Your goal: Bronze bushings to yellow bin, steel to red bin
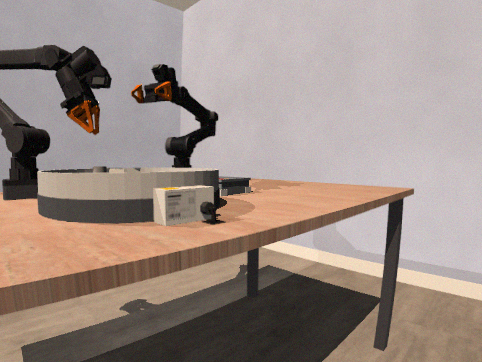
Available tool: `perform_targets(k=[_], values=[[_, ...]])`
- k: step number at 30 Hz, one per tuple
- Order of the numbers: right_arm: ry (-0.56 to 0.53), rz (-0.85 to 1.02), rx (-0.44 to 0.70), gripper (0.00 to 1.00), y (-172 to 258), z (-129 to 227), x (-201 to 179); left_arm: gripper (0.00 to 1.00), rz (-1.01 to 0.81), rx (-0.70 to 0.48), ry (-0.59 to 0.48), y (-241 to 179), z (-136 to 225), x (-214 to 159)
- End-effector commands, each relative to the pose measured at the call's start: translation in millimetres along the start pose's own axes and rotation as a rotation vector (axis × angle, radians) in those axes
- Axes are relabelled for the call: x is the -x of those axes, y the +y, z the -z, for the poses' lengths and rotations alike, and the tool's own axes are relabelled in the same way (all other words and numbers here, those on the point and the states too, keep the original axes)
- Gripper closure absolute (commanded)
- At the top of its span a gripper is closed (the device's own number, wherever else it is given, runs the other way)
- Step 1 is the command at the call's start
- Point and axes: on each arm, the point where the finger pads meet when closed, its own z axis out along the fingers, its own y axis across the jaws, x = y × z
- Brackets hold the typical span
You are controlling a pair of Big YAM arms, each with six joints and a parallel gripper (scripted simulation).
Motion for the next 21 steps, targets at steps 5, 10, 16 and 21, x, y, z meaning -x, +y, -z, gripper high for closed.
perform_targets(k=[5,10,16,21], values=[[0.194,0.471,0.138,0.71,23.6,-11.5,12.6,0.0,-0.025,-0.033,-0.016,-8.6,24.1,-38.4],[0.281,0.596,0.186,0.71,33.1,-22.7,6.6,0.0,-0.026,-0.038,-0.016,-9.7,27.6,-52.1],[0.41,0.754,0.244,0.71,46.5,-39.0,-2.3,0.0,-0.026,-0.042,-0.047,-10.6,35.0,-45.7],[0.468,0.754,0.253,0.71,47.2,-52.3,-19.5,0.0,-0.026,-0.042,-0.041,-10.6,34.0,-47.2]])
